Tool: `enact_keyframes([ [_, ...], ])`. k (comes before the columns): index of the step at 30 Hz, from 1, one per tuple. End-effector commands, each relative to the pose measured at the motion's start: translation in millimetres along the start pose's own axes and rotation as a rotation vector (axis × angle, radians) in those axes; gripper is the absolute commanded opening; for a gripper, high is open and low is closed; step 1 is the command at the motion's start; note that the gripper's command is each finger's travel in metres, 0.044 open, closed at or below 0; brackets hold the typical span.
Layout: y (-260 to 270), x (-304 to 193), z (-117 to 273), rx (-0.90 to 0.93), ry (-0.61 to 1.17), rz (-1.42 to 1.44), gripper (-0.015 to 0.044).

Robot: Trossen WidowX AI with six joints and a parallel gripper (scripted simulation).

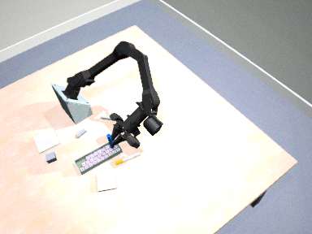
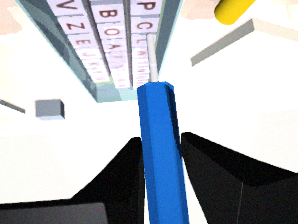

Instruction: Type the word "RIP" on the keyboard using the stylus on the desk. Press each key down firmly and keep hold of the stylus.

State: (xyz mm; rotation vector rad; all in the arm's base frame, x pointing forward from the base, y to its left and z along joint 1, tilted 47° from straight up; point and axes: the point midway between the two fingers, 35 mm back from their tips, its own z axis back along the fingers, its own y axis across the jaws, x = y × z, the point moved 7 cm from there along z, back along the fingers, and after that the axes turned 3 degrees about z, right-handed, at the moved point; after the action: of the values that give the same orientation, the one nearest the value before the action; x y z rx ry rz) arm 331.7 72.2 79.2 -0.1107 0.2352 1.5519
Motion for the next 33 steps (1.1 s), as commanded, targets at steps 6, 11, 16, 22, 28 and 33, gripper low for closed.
enact_keyframes([
  [6,-0.2,0.5,-1.1,0.002,-0.002,-0.006,0.0081],
  [11,-0.1,1.1,-0.4,0.002,-0.002,-0.006,0.0081],
  [16,-0.2,3.5,-1.0,0.002,-0.003,-0.006,0.0081],
  [22,-0.3,5.6,-2.1,0.002,-0.003,-0.006,0.0081],
  [28,-0.4,7.6,-3.2,0.002,-0.003,-0.006,0.0081],
  [33,-0.5,9.3,-4.2,0.002,-0.003,-0.006,0.0081],
])
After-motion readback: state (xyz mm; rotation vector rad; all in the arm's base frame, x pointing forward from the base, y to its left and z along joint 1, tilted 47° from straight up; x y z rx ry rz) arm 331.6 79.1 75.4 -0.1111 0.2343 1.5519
